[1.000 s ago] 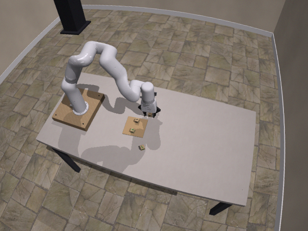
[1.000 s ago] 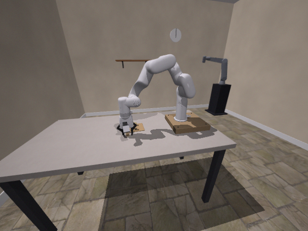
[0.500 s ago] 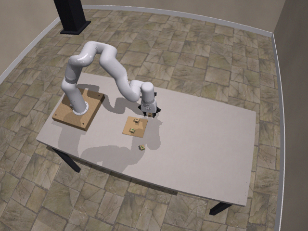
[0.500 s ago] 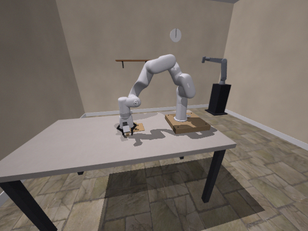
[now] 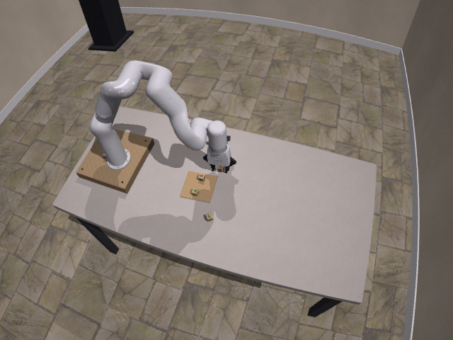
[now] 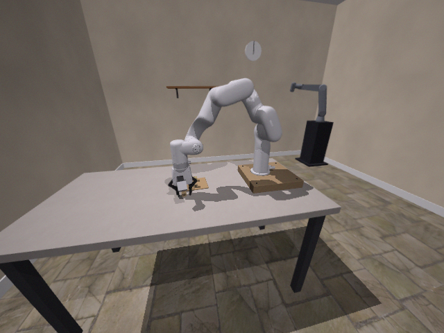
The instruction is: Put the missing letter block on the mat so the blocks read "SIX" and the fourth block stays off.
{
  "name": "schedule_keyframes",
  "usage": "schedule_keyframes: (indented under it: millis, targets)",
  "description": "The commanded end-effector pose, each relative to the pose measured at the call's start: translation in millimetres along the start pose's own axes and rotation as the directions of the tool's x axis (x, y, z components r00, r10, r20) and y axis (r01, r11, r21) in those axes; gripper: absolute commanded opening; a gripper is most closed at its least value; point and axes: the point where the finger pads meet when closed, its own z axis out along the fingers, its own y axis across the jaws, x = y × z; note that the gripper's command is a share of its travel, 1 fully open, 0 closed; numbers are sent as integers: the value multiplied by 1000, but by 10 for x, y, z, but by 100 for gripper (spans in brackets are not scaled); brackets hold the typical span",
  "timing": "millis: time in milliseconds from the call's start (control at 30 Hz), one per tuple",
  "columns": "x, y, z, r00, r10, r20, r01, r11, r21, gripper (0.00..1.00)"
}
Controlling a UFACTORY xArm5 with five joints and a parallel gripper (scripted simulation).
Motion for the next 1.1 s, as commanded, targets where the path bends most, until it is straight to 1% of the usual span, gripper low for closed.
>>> schedule_keyframes:
  millis: [0,133,167,700,733,1067]
  targets:
    - [2,15,-14,1000,0,0,0,1000,-4,63]
    - [2,15,-14,1000,0,0,0,1000,-4,63]
    - [2,15,-14,1000,0,0,0,1000,-4,42]
    - [2,15,-14,1000,0,0,0,1000,-4,42]
    - [2,15,-14,1000,0,0,0,1000,-4,21]
    - [2,15,-14,1000,0,0,0,1000,-4,21]
